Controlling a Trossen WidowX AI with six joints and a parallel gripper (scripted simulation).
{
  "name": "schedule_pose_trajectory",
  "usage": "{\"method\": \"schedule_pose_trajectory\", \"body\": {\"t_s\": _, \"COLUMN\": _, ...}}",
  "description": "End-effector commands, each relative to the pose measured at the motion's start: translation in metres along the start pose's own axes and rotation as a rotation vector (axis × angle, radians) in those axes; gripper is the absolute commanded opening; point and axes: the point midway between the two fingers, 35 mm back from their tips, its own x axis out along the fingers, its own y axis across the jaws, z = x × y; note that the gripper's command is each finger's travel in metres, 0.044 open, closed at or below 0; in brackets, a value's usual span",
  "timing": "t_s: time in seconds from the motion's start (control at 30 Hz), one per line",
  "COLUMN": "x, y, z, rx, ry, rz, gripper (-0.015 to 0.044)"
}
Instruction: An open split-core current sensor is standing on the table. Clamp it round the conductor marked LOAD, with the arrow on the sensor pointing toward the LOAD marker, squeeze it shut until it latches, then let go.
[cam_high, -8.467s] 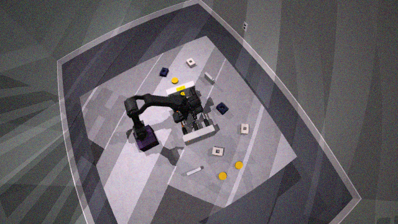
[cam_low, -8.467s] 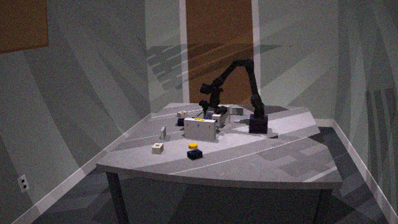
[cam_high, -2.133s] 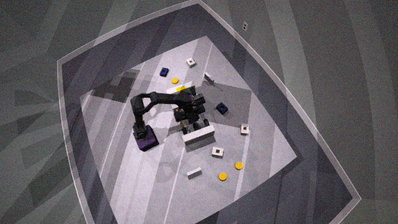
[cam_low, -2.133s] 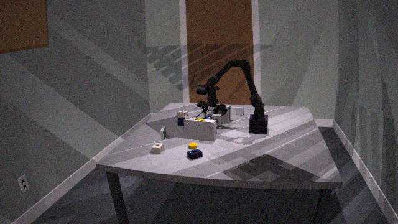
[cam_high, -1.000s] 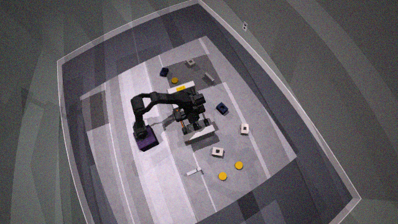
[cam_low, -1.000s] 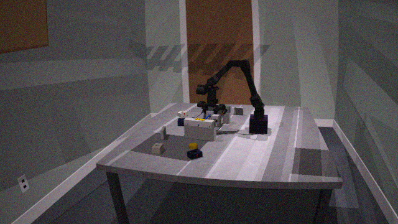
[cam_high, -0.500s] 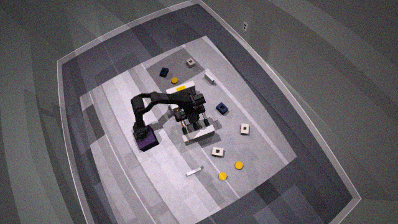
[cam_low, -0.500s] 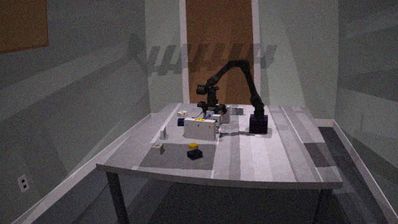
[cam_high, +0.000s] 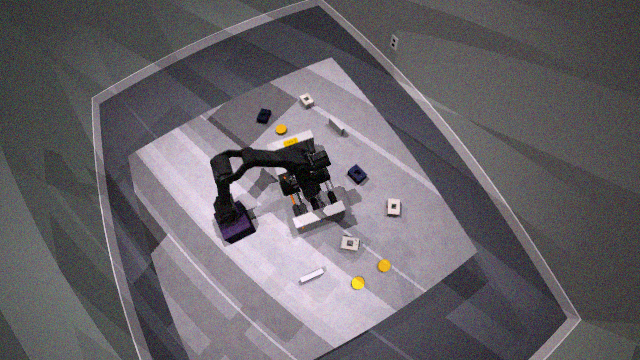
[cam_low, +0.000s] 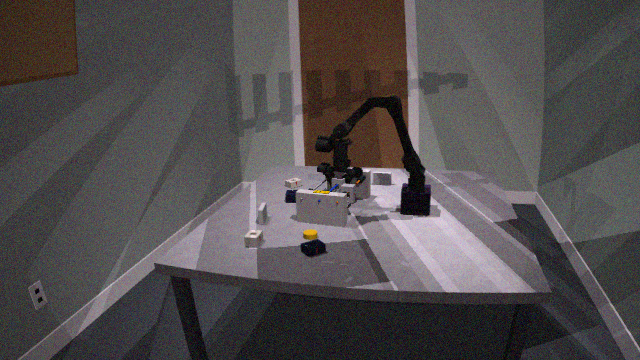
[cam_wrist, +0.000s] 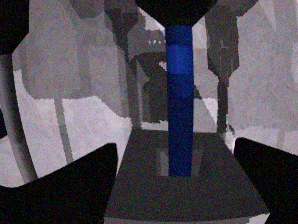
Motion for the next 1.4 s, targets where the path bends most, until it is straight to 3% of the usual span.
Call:
{"method": "schedule_pose_trajectory", "body": {"t_s": 0.0, "x": 0.0, "y": 0.0, "z": 0.0, "rx": 0.0, "ry": 0.0, "rz": 0.0, "gripper": 0.0394}}
{"method": "schedule_pose_trajectory", "body": {"t_s": 0.07, "x": 0.0, "y": 0.0, "z": 0.0, "rx": 0.0, "ry": 0.0, "rz": 0.0, "gripper": 0.044}}
{"method": "schedule_pose_trajectory", "body": {"t_s": 0.37, "x": -0.002, "y": 0.001, "z": 0.0, "rx": 0.0, "ry": 0.0, "rz": -0.002, "gripper": 0.044}}
{"method": "schedule_pose_trajectory", "body": {"t_s": 0.67, "x": -0.102, "y": 0.01, "z": -0.008, "rx": -0.013, "ry": 0.017, "rz": -0.065, "gripper": 0.044}}
{"method": "schedule_pose_trajectory", "body": {"t_s": 1.37, "x": -0.104, "y": 0.01, "z": -0.008, "rx": -0.013, "ry": 0.018, "rz": -0.066, "gripper": 0.044}}
